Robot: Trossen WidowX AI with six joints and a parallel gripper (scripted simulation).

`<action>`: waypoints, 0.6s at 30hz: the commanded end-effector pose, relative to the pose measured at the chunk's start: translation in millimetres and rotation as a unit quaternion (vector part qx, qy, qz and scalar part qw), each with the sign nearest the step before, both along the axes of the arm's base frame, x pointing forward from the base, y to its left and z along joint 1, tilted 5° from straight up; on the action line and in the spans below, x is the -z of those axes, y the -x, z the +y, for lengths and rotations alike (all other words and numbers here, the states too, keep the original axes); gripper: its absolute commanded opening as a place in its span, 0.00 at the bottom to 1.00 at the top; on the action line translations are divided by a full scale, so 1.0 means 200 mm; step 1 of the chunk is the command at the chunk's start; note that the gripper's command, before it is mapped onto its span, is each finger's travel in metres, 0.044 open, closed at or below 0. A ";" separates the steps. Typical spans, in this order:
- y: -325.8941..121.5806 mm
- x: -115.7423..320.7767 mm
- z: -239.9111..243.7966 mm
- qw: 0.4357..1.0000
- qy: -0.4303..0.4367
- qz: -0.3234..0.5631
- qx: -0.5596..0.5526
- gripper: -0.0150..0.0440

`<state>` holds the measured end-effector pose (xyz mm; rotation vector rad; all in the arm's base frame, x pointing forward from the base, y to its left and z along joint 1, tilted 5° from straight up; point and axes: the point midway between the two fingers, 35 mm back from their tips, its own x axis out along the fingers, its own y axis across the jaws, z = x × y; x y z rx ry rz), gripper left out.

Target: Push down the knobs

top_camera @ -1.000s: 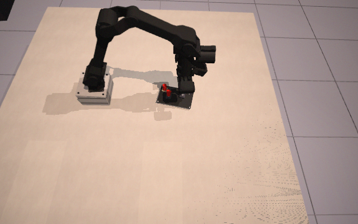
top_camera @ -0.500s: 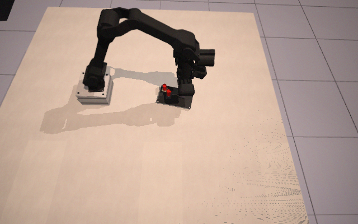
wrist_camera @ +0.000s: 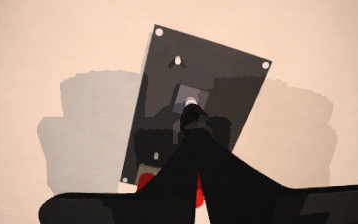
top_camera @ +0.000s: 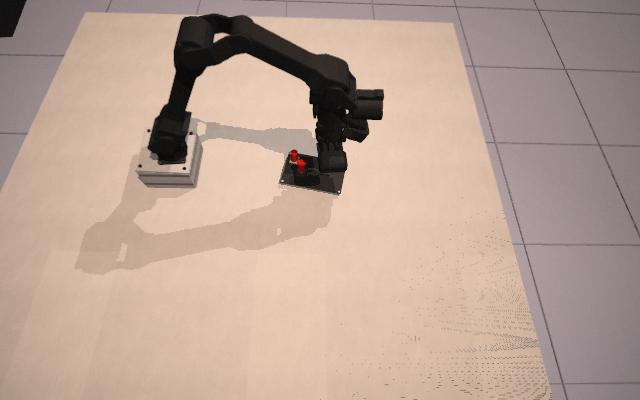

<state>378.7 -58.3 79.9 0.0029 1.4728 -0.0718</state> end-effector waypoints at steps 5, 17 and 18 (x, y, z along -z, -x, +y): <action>0.00 0.01 0.00 1.000 0.001 0.000 0.002 0.25; 0.00 0.03 0.00 1.000 0.001 0.000 0.002 0.25; 0.00 0.02 0.00 1.000 0.001 0.000 0.002 0.25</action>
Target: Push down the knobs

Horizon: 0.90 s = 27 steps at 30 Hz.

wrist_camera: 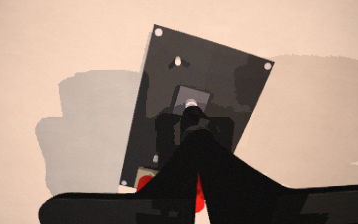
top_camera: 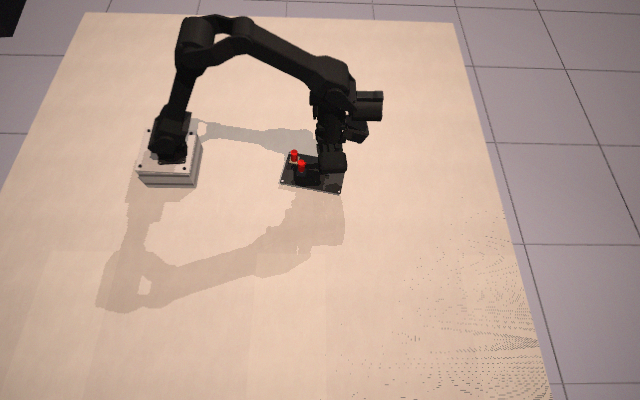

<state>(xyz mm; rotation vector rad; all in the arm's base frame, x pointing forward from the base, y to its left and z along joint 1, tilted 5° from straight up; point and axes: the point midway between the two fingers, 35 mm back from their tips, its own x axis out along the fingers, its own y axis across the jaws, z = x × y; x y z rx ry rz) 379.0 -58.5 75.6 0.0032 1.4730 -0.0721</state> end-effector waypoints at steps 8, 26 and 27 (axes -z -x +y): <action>0.00 0.00 0.00 1.000 0.001 0.000 0.002 0.25; 0.00 0.02 0.00 1.000 0.001 0.000 0.002 0.25; 0.00 0.02 0.00 1.000 0.001 0.000 0.002 0.25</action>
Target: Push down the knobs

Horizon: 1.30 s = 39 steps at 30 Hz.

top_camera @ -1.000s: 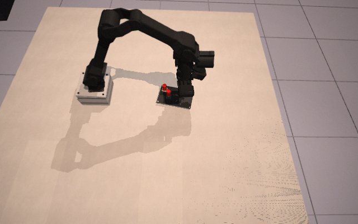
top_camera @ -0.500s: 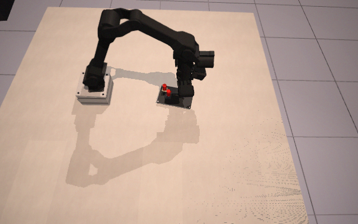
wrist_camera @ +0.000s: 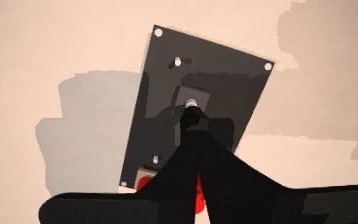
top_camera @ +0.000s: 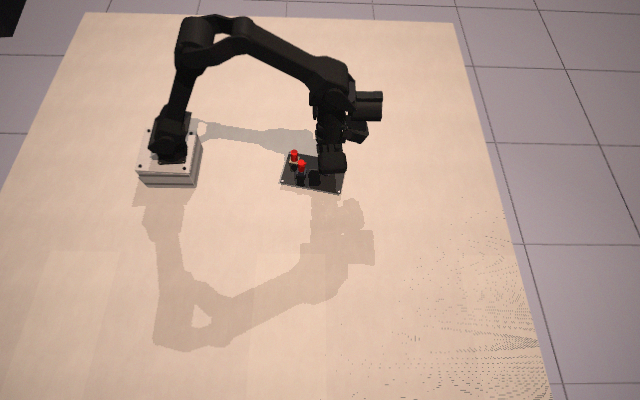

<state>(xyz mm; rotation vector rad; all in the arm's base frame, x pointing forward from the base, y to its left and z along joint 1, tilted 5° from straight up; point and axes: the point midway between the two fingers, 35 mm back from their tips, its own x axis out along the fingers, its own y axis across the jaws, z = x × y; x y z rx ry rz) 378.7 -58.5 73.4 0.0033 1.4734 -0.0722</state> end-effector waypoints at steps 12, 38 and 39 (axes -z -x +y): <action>-0.01 0.04 0.00 1.000 0.001 0.000 0.002 0.25; -0.01 0.08 -0.01 1.000 0.001 0.000 0.002 0.25; -0.01 0.08 -0.01 1.000 0.001 0.000 0.002 0.25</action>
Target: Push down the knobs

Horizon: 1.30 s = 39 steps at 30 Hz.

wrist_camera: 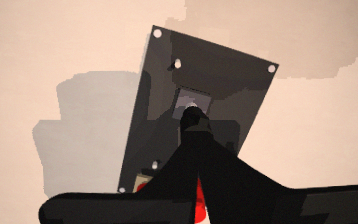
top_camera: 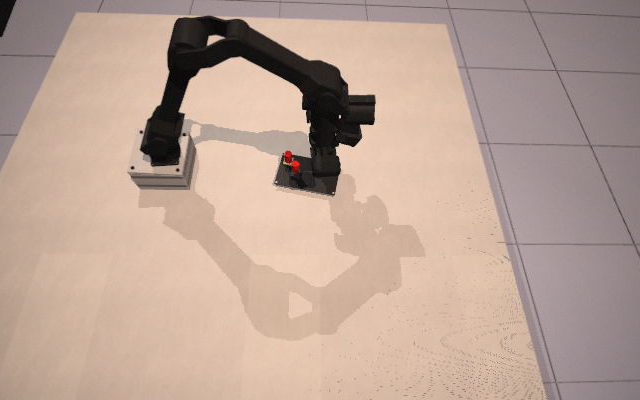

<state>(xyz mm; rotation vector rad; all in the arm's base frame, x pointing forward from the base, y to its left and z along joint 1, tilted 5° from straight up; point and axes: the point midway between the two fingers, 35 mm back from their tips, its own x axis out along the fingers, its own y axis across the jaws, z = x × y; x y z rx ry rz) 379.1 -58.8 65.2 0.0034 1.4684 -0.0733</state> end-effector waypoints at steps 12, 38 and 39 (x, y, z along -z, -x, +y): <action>-0.01 0.05 -0.01 1.000 0.001 0.003 0.001 0.25; -0.01 0.05 -0.01 1.000 0.001 0.003 0.001 0.25; -0.01 0.06 -0.01 1.000 0.001 0.003 0.001 0.25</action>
